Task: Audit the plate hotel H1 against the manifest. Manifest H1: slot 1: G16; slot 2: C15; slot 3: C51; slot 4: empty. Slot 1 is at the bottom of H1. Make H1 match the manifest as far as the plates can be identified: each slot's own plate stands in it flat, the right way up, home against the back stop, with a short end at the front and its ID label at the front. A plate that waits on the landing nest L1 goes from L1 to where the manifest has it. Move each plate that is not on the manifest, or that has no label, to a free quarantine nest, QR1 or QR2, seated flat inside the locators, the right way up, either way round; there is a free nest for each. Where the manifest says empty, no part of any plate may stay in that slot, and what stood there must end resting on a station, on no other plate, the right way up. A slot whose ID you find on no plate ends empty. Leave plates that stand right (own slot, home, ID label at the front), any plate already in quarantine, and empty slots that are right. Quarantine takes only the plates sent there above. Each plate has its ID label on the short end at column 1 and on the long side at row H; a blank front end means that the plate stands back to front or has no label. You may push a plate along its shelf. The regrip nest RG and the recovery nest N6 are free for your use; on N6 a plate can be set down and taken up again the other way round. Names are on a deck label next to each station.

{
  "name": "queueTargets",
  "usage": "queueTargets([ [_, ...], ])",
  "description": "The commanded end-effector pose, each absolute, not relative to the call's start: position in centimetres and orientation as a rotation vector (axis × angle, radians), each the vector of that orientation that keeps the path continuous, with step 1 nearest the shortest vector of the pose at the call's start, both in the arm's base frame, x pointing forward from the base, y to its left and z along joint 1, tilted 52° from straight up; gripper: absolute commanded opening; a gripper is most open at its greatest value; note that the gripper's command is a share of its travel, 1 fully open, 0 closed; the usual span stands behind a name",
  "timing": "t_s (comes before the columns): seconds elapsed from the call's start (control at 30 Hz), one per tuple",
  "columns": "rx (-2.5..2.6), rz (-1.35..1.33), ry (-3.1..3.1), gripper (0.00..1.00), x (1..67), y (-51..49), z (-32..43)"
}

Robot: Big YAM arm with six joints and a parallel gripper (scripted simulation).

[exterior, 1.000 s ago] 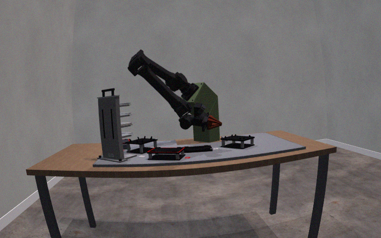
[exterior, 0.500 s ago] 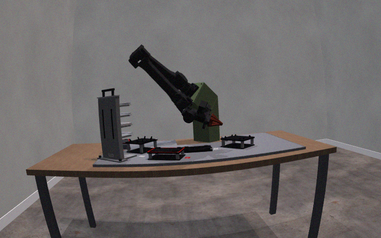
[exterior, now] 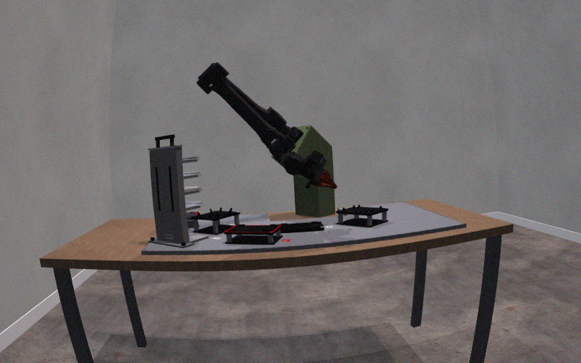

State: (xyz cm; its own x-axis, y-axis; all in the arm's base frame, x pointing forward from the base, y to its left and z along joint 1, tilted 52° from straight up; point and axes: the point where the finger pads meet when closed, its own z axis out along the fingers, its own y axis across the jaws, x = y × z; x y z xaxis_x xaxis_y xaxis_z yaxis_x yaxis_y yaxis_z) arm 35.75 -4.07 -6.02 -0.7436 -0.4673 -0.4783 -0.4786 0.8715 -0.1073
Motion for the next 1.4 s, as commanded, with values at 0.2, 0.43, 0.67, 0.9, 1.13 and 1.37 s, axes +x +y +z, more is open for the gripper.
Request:
queueTargets([
  [0.2,-0.489,-0.103,2.675,0.0,35.1,-3.3,-3.8],
  [0.43,-0.375,-0.228,2.735,0.0,34.5,-3.7,-2.8],
  [0.67,-0.211,-0.429,2.765,0.0,33.7,-4.2,-0.6],
  [0.9,-0.05,-0.638,2.732,0.0,33.0,-4.7,1.6],
  [1.13,0.055,-0.78,2.67,0.0,32.5,-4.9,3.2],
  [1.37,0.183,-0.956,2.546,0.0,31.9,-5.2,5.5],
])
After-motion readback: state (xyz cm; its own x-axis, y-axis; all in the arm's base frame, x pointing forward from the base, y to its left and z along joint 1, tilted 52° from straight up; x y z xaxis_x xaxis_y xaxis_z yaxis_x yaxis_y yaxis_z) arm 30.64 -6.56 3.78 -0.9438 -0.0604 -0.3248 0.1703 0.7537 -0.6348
